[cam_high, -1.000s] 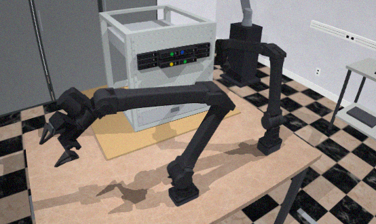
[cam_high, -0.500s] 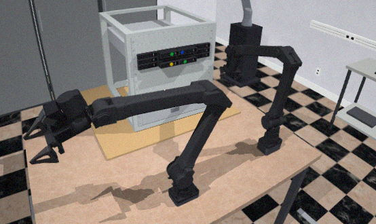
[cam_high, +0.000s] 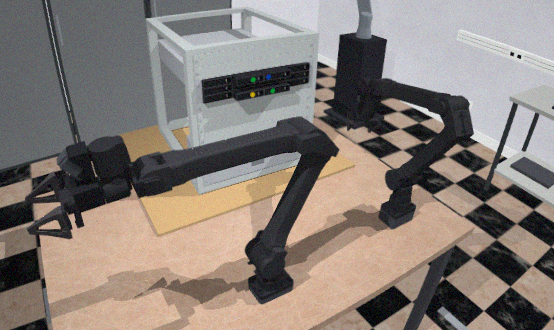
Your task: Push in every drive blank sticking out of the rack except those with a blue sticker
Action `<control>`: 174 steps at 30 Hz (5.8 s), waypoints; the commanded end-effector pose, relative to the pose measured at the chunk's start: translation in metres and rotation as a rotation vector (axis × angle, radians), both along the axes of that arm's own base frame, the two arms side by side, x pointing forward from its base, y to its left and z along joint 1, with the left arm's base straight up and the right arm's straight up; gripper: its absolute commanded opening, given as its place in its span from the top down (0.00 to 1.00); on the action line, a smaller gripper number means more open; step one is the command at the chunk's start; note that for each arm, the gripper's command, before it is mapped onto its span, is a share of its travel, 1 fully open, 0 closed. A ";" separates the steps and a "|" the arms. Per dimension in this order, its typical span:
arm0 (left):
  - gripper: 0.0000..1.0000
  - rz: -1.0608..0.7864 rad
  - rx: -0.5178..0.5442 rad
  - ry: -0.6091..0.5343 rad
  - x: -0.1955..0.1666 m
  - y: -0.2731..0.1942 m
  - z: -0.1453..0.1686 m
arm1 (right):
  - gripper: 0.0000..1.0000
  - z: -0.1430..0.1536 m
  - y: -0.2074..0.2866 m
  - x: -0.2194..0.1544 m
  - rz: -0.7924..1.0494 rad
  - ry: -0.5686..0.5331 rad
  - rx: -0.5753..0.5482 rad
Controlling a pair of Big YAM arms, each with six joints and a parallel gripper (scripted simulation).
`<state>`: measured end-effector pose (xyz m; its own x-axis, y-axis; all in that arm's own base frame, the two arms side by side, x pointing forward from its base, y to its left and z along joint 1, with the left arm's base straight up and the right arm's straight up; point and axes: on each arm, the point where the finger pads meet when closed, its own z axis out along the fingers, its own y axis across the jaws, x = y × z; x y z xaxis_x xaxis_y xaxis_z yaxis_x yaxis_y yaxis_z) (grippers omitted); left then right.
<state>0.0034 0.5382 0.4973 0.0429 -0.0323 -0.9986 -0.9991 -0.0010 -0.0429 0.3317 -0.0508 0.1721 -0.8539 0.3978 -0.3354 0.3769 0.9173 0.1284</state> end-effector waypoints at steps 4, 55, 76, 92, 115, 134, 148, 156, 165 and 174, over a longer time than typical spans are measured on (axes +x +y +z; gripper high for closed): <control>0.00 0.004 0.032 0.043 -0.005 0.007 0.003 | 0.00 0.011 -0.003 -0.043 0.020 -0.017 -0.011; 0.00 0.004 0.032 0.043 -0.005 0.007 0.003 | 0.00 0.097 0.130 -0.057 -0.202 -0.397 0.336; 0.00 0.004 0.032 0.043 -0.005 0.007 0.003 | 0.00 0.192 0.272 -0.056 -0.457 -0.730 0.736; 0.00 0.004 0.032 0.043 -0.005 0.007 0.003 | 0.00 0.252 0.386 -0.056 -0.673 -1.022 1.009; 0.00 0.004 0.032 0.043 -0.005 0.007 0.003 | 0.00 0.263 0.405 -0.059 -0.725 -1.076 1.072; 0.00 0.004 0.032 0.043 -0.005 0.007 0.003 | 0.00 0.255 0.401 -0.034 -0.719 -1.088 1.051; 0.00 0.004 0.032 0.043 -0.005 0.007 0.003 | 0.00 0.269 0.380 0.050 -0.716 -1.102 1.065; 0.00 0.004 0.032 0.043 -0.005 0.007 0.003 | 0.00 0.271 0.379 0.043 -0.707 -1.096 1.078; 0.00 0.004 0.032 0.043 -0.005 0.007 0.003 | 0.00 0.271 0.379 0.043 -0.707 -1.096 1.078; 0.00 0.004 0.032 0.043 -0.005 0.007 0.003 | 0.00 0.271 0.379 0.043 -0.707 -1.096 1.078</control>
